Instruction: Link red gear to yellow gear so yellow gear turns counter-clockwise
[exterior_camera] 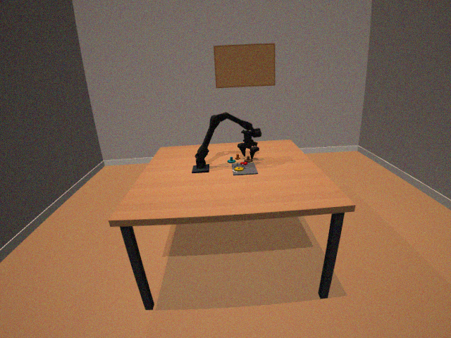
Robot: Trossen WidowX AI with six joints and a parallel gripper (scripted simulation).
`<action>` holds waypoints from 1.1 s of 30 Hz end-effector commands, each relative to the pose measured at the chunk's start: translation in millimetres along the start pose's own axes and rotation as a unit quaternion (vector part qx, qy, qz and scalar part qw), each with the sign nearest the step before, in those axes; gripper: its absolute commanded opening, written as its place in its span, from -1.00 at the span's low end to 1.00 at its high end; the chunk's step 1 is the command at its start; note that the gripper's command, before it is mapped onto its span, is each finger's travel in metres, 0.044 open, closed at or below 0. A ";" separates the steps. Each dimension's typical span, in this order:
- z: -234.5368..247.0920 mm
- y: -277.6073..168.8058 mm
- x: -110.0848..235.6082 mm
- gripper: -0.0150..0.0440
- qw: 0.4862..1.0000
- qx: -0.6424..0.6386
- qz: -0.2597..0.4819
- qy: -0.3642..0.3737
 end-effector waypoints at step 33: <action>-1.7 4.0 22.0 -0.49 1.000 0.005 0.002 -0.002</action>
Point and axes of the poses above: the point midway between the two fingers, 35 mm back from their tips, its own x axis back along the fingers, its own z axis across the jaws, y = z × x, the point moved 10 cm from there along x, back along the fingers, and after that the axes turned 10 degrees about x, right-handed, at the moved point
